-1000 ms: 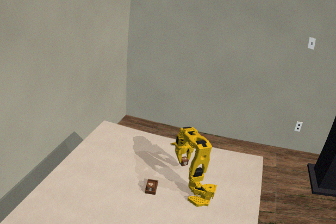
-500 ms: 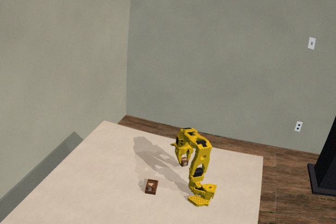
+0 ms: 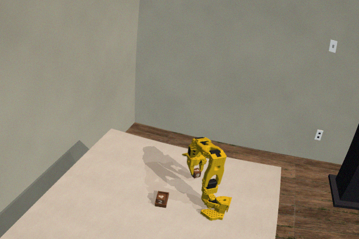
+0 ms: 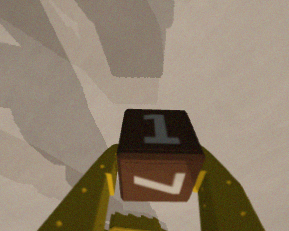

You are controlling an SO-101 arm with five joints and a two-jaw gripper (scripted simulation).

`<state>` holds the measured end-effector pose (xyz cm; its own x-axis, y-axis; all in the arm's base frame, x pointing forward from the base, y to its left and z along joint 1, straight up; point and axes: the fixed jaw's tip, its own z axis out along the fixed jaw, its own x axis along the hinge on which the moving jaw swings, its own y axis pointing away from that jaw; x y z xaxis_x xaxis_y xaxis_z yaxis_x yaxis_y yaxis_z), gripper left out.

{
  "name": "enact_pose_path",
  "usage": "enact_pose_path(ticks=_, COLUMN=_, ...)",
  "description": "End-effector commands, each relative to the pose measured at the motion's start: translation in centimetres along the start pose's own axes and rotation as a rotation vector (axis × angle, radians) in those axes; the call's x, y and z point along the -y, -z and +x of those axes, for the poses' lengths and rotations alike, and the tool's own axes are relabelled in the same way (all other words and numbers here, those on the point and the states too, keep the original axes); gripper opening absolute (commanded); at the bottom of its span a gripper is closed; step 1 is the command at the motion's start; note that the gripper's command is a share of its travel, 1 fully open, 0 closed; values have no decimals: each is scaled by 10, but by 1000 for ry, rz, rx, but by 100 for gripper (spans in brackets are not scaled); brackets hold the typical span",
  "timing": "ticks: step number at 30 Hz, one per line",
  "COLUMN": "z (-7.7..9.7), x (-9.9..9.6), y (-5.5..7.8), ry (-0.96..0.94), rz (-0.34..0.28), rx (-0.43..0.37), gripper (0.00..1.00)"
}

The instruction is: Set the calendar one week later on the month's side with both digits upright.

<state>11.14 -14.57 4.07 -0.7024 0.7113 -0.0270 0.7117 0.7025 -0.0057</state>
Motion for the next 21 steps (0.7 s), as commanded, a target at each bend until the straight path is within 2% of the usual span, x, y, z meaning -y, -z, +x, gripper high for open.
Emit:
enact_pose_path(ticks=1, z=-3, x=2, y=0, ry=-19, rz=3, rx=26, gripper=0)
enact_pose_path(ticks=21, z=-4, x=2, y=-7, ry=-19, rz=3, rx=26, gripper=0)
